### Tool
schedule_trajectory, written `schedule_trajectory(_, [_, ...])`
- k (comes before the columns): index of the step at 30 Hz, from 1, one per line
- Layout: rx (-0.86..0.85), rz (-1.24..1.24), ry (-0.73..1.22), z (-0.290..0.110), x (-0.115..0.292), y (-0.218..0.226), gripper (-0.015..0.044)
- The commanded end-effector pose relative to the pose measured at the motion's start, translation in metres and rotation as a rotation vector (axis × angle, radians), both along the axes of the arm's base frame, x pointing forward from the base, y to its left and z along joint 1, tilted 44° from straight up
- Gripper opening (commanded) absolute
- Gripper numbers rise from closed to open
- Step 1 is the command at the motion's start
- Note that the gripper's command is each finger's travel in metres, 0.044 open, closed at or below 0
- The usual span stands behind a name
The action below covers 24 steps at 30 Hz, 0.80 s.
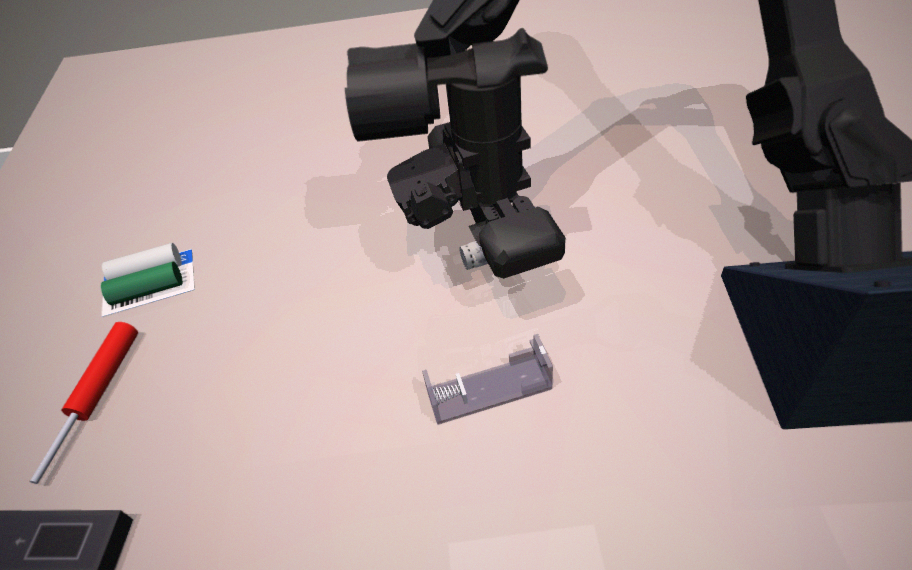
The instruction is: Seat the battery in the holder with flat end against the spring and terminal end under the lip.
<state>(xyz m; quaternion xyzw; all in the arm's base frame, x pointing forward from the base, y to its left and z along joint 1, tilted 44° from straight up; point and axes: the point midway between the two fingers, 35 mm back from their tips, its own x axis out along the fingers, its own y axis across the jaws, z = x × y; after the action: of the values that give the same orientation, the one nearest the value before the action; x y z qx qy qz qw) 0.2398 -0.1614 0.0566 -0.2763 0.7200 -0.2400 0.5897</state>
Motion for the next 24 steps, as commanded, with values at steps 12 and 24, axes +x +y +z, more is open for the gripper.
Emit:
schedule_trajectory(12, [0.001, 0.003, 0.006, 0.019, 0.005, 0.020, 0.0083])
schedule_trajectory(24, [0.011, -0.006, -0.002, 0.020, 0.020, 0.054, 0.0083])
